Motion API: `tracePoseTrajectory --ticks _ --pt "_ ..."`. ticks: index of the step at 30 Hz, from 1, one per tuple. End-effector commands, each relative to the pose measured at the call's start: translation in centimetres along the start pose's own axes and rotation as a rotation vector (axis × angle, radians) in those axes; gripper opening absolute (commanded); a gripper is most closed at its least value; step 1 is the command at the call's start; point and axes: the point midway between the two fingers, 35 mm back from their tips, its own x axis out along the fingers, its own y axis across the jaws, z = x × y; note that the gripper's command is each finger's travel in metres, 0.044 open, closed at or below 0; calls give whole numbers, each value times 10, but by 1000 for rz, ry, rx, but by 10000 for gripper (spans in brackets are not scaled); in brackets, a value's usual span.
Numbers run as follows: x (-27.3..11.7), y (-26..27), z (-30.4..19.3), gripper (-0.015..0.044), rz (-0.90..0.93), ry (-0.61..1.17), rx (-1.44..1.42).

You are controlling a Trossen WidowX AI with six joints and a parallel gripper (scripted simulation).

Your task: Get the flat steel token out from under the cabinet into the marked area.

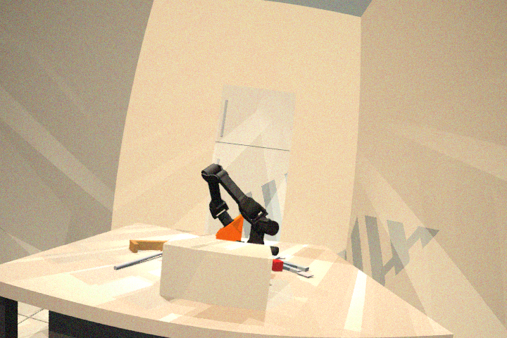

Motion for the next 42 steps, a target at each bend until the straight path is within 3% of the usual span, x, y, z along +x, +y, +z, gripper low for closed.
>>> tracePoseTrajectory --ticks 1,42 --pt "0 0 8 0 2 0 0" --pt "0 0 60 0 1 -2 2"
